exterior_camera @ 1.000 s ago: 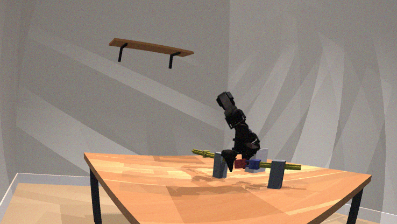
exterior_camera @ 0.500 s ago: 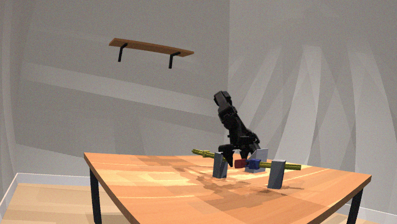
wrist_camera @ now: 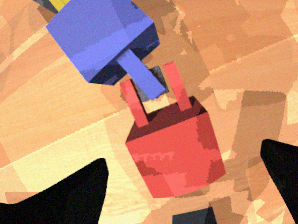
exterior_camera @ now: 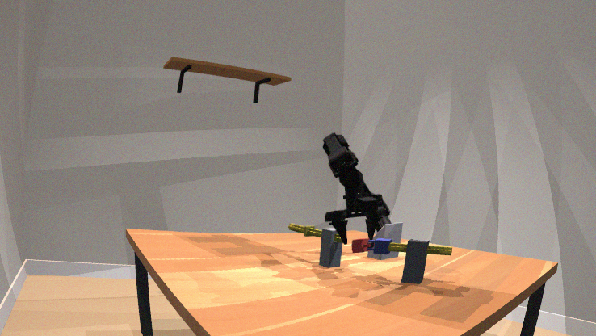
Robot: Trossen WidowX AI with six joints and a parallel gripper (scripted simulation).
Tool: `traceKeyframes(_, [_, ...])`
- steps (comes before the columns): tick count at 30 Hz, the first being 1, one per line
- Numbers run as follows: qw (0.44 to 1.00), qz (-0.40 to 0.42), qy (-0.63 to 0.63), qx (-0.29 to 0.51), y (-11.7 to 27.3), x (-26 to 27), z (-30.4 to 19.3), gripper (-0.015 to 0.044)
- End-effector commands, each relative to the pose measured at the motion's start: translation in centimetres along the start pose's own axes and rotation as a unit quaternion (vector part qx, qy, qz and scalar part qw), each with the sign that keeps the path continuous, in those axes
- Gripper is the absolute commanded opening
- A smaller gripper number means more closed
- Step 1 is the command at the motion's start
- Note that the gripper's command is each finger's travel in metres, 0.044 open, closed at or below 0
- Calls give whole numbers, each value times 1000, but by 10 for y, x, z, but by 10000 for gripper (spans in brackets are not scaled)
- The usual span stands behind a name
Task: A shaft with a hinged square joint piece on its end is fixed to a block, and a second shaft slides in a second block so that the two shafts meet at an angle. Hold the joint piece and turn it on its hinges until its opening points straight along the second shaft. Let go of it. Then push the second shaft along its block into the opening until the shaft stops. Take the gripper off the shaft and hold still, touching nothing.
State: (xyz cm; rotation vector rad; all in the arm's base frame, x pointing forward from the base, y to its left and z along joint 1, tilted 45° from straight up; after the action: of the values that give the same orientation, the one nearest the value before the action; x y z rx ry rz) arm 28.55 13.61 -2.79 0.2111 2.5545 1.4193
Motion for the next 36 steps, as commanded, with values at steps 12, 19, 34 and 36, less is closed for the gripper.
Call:
traceKeyframes(12, [967, -20, -250, 31, 42, 2, 17, 440])
traceKeyframes(19, [931, -36, -362, 42, 61, 5, 23, 440])
traceKeyframes(34, [807, -79, -583, 48, 104, 17, 33, 440])
traceKeyframes(36, [787, -86, -610, 47, 110, 19, 34, 440])
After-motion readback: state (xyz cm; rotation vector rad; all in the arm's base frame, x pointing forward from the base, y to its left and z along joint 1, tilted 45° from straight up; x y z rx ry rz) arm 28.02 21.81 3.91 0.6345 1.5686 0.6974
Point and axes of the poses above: the point midway between the two fingers, 35 mm back from their tips, its own y axis back along the fingers, its own x axis across the jaws, z = x × y, the point moved 4 cm from there along y, back along the fingers, and after that the axes turned 4 degrees about -y, right-handed, at the moved point
